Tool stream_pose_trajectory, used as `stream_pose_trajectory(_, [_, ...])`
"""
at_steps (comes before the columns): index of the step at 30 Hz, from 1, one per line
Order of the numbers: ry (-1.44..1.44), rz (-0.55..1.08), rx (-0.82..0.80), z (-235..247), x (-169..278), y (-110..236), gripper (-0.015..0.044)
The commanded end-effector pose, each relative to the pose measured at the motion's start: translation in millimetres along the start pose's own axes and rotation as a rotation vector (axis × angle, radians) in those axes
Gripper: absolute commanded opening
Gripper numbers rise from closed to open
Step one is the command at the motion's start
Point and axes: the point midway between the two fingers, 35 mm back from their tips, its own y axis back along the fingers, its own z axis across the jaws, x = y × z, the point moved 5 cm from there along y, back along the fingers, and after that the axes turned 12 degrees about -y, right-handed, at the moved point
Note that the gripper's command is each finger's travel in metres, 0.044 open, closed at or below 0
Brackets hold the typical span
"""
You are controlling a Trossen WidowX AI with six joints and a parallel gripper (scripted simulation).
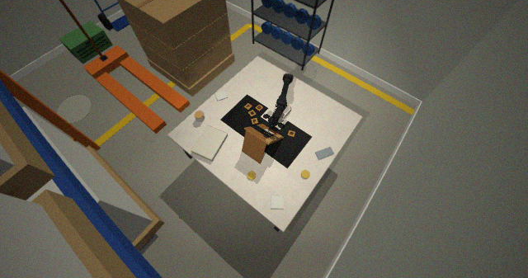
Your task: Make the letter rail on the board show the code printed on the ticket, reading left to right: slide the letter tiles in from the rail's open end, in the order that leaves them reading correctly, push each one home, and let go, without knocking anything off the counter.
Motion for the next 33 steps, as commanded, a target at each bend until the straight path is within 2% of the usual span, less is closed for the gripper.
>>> stream_pose_trajectory(1, [0.02,0.104,0.035,0,-15,-5,0.0])
stream_pose_trajectory(14, [-0.005,0.628,0.129,-22,-62,-26,0.0])
stream_pose_trajectory(33, [-0.007,0.635,0.129,-23,-61,-32,0.0])
